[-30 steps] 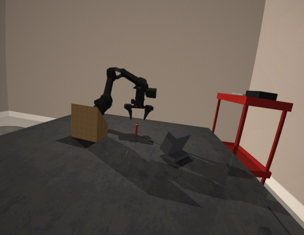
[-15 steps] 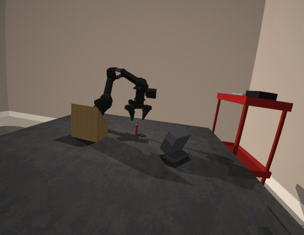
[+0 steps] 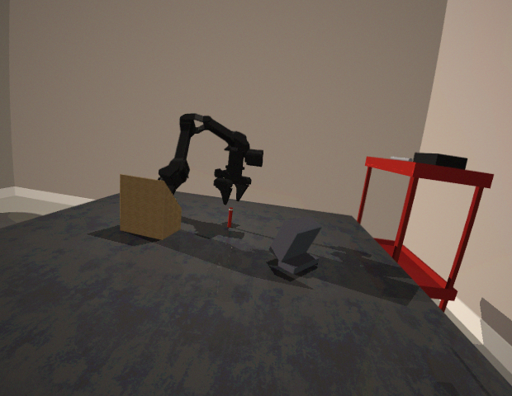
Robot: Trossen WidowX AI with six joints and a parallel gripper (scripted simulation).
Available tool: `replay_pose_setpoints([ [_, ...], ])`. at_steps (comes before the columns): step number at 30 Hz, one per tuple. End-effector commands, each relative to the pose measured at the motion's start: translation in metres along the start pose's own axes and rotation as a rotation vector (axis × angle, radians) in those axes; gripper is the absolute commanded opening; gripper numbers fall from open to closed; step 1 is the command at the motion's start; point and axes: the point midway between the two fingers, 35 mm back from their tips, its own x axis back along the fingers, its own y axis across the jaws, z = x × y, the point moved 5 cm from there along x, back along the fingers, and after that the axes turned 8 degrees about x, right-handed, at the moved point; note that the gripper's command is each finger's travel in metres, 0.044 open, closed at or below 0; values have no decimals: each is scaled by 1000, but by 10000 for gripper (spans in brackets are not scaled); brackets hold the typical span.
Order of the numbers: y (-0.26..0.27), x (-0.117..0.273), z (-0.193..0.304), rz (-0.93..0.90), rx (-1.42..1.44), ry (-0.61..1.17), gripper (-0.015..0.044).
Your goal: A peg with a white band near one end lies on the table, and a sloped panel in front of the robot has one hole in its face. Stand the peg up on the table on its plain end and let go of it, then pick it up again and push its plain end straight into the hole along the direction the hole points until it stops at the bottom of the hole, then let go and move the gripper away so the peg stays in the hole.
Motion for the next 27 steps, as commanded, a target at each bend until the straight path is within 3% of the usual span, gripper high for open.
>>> replay_pose_setpoints([
  [1,0,-1,0,1,24,1,440],
  [27,0,-40,2,-1,25,1,440],
])
